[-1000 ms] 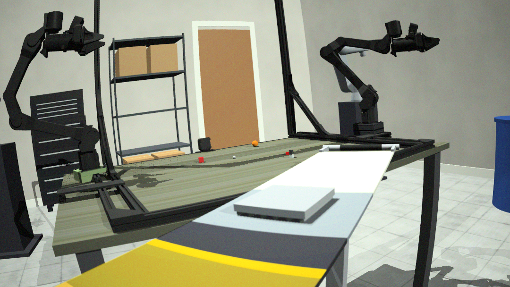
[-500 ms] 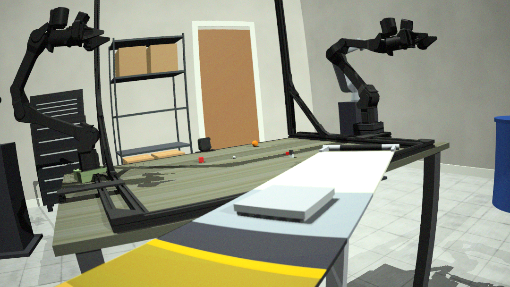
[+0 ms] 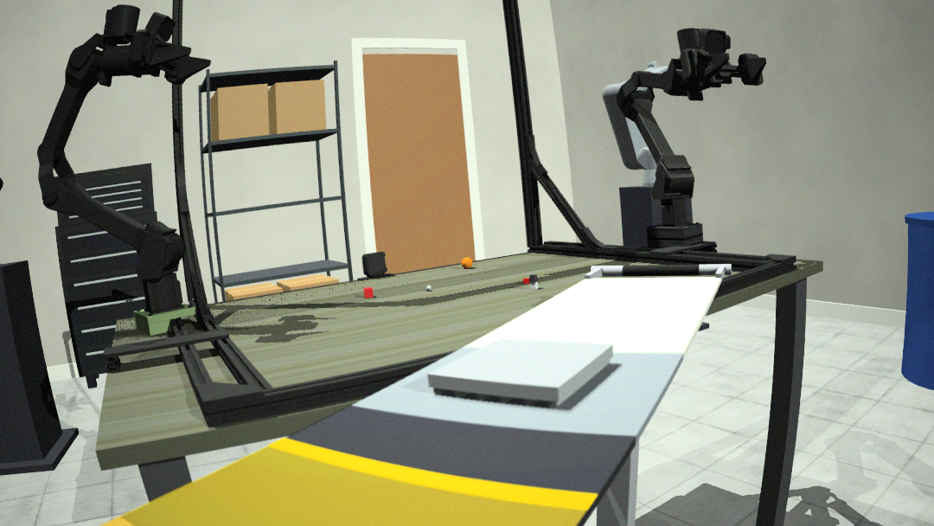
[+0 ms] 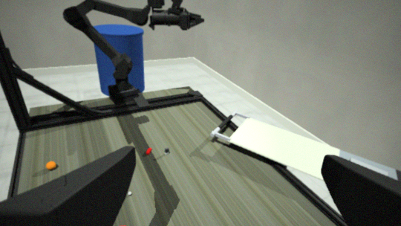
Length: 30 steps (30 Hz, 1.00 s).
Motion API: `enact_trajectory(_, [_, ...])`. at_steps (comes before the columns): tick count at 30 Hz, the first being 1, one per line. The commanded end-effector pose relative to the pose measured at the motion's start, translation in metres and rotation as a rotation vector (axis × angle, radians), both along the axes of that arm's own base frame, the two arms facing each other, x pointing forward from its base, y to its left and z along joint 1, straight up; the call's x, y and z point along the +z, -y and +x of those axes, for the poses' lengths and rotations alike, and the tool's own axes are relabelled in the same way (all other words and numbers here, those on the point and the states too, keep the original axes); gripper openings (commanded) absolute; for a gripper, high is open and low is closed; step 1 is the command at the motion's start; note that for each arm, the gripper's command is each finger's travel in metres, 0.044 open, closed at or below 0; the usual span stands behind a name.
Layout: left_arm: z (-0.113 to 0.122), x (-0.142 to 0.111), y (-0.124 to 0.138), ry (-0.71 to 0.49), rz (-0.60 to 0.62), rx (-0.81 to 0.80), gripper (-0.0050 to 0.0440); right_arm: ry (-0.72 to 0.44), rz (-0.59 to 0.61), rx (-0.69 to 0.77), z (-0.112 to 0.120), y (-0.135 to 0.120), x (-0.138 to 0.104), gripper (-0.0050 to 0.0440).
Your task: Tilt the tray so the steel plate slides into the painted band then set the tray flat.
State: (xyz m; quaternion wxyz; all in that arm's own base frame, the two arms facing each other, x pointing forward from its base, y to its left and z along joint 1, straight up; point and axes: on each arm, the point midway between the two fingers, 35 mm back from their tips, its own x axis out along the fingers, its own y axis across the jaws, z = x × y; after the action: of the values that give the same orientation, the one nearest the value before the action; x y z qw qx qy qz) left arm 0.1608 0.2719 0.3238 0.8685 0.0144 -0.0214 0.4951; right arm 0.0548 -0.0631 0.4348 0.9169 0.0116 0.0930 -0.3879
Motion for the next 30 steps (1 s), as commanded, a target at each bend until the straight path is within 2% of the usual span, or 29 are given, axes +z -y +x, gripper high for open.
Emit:
enact_trajectory(1, [0.035,-0.001,0.024,0.002,-0.003,-0.136,0.044,-0.014,0.009,-0.06,0.002,0.007,0.005,0.044])
enact_trajectory(9, [0.094,-0.001,0.085,0.002,-0.004,-0.403,0.044,-0.029,0.033,-0.178,0.001,0.021,0.011,0.044])
enact_trajectory(11, [0.094,-0.001,0.085,0.002,-0.004,-0.403,0.044,-0.029,0.033,-0.178,0.001,0.021,0.011,0.044])
enact_trajectory(21, [0.141,-0.001,0.178,0.001,-0.004,-0.736,0.044,-0.042,0.066,-0.327,-0.004,0.041,0.018,0.044])
enact_trajectory(26, [0.152,-0.001,0.23,0.001,-0.004,-0.903,0.044,-0.045,0.083,-0.401,-0.009,0.052,0.021,0.044])
enact_trajectory(28, [0.152,-0.001,0.23,0.001,-0.004,-0.903,0.044,-0.045,0.083,-0.401,-0.009,0.052,0.021,0.044])
enact_trajectory(30, [0.154,-0.001,0.251,0.001,-0.004,-0.969,0.044,-0.046,0.091,-0.431,-0.011,0.057,0.022,0.044])
